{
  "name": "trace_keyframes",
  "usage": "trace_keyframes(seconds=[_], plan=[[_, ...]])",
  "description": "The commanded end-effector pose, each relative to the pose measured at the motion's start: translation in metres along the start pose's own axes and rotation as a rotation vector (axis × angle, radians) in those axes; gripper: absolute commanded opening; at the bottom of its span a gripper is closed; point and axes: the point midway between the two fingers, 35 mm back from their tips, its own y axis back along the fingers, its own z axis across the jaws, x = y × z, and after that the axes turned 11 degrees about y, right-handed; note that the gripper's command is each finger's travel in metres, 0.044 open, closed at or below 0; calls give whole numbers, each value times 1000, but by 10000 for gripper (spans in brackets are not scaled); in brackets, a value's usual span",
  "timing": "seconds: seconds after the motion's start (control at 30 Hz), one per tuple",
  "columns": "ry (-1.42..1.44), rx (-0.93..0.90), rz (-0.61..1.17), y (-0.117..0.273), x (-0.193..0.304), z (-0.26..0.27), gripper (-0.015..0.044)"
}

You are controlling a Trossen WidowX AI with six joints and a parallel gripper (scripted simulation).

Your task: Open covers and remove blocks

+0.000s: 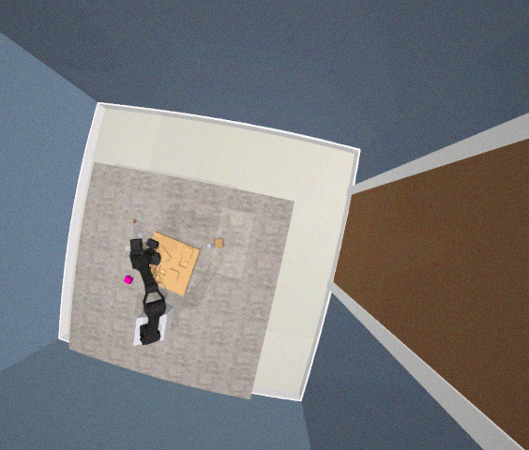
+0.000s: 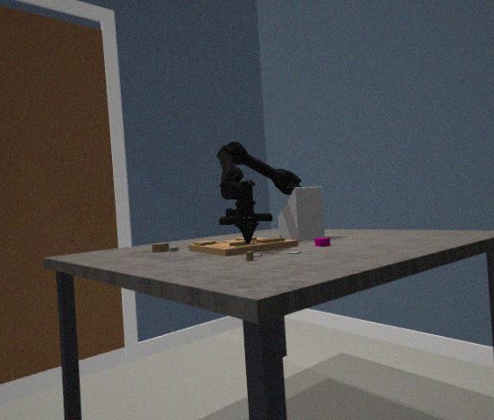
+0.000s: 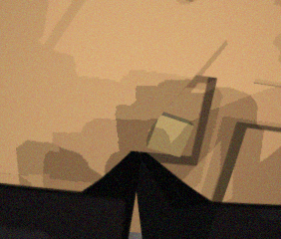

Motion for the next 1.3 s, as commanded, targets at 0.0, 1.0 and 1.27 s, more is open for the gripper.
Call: trace_keyframes(seconds=[0.0, 1.0, 1.27], plan=[[2, 3, -5, -2, -3, 5, 0], [1, 2, -7, -2, -23, 34, 0], [1, 2, -7, -2, -29, 38, 0]])
